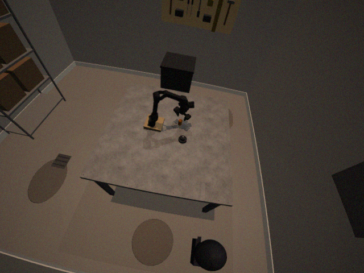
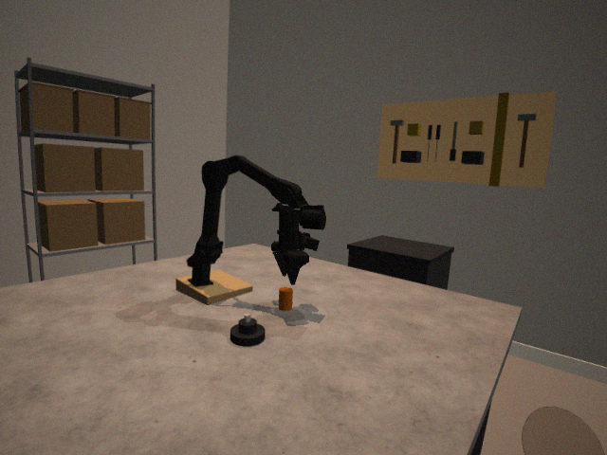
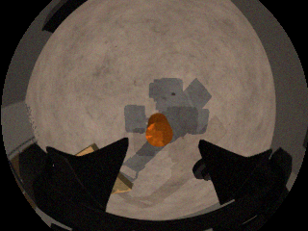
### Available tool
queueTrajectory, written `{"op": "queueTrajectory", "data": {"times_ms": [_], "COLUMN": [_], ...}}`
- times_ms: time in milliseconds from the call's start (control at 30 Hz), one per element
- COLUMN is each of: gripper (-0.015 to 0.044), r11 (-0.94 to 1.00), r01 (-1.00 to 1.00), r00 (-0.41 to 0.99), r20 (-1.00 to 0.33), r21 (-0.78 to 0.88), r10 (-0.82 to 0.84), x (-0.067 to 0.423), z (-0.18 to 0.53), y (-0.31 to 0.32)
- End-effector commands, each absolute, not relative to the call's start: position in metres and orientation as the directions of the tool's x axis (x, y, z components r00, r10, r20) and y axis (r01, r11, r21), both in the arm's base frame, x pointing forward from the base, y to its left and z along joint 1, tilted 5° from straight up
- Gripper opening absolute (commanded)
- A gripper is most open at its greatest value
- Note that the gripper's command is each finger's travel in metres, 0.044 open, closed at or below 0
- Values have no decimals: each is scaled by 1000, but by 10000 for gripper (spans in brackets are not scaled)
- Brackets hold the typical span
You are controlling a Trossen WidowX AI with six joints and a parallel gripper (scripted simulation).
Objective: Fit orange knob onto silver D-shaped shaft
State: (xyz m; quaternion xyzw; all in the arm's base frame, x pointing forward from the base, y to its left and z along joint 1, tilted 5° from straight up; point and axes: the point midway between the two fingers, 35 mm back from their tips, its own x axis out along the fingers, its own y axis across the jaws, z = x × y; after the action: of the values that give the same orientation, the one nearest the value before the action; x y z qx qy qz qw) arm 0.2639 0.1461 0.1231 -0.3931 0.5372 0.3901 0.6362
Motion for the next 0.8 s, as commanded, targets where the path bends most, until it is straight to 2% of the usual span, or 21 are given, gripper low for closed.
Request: {"op": "queueTrajectory", "data": {"times_ms": [0,767], "gripper": [440,440], "r11": [382,386], "r01": [-922,-920], "r00": [96,94], "r20": [-993,-994], "r21": [-64,-63], "r10": [65,61], "x": [259,263], "z": [126,90], "y": [144,146]}}
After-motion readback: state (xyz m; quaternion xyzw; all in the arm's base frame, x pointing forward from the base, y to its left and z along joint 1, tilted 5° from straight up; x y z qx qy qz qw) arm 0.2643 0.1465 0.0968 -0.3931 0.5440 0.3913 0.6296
